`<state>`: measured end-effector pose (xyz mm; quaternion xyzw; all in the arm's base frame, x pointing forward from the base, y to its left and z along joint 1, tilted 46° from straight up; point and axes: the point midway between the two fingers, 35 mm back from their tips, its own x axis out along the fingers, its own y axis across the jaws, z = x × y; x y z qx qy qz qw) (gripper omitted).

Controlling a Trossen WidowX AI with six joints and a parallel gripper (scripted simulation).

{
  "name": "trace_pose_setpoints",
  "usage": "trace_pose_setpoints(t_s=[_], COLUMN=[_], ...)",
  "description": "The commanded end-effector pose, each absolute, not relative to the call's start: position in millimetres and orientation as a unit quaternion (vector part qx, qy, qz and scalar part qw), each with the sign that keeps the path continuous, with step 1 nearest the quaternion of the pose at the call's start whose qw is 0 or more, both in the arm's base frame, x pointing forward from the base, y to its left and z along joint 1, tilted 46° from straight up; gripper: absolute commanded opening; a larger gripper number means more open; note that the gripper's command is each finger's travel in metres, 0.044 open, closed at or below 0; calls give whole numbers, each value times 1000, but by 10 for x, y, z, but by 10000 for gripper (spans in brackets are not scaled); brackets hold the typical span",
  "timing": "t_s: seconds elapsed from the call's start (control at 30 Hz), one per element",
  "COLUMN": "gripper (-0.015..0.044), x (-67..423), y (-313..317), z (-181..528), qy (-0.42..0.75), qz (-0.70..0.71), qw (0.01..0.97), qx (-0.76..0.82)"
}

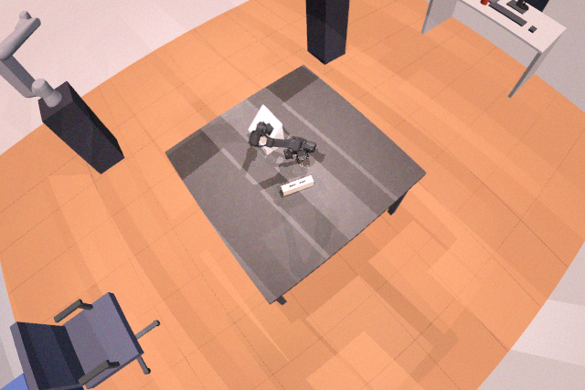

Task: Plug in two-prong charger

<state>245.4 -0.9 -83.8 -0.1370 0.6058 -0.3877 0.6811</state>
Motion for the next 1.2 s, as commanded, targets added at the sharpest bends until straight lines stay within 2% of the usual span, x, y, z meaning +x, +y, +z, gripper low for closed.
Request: trace_pose_setpoints(t_s=[0.0,0.93,1.17], gripper=[440,440,256], x=[2438,2441,2462], y=[-71,-362,-335], z=[-890,-1155,-1134], qy=[608,607,606], qz=[-389,-390,-390], qw=[678,677,680], qx=[-141,-142,-138])
